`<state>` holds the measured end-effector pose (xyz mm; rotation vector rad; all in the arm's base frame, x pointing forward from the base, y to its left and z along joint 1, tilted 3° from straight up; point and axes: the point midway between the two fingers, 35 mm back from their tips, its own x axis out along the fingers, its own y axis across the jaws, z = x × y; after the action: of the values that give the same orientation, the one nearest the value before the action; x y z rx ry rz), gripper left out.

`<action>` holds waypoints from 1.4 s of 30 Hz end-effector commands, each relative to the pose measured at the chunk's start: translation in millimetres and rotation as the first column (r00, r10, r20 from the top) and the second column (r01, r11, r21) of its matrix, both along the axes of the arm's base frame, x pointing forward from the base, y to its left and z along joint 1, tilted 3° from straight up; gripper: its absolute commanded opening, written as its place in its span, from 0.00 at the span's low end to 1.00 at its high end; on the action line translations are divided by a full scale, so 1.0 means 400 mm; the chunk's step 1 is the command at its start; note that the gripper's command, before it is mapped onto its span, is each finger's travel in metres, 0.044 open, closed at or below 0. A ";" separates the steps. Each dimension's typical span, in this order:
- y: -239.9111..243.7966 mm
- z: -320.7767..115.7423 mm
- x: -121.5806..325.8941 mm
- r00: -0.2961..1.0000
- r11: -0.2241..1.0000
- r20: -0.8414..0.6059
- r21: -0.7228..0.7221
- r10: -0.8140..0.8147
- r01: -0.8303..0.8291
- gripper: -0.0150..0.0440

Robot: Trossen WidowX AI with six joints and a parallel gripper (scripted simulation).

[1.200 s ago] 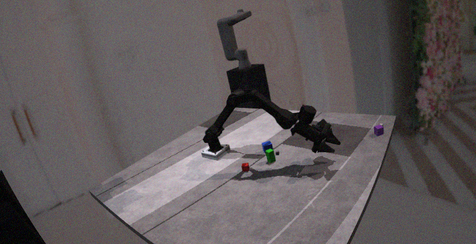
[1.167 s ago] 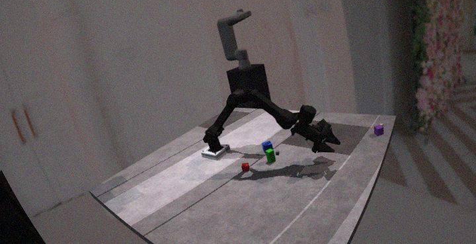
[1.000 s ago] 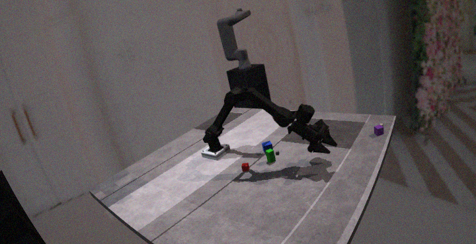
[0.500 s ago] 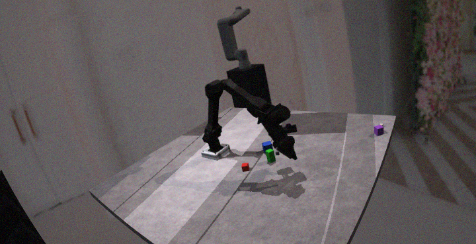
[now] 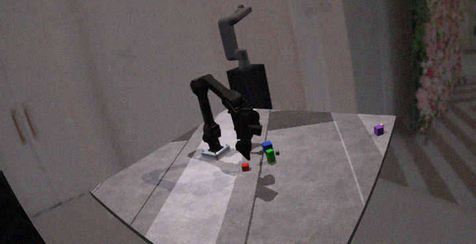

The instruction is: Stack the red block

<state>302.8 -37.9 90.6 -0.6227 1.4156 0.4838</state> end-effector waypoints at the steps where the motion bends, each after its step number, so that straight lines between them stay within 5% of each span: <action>1: -0.010 0.002 -0.095 0.994 0.998 -0.091 0.004 -0.061 0.062 1.00; 42: -0.012 -0.165 -0.102 0.993 0.998 -0.095 0.004 -0.063 0.064 1.00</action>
<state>265.9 -42.1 33.0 -0.5557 1.5025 0.4689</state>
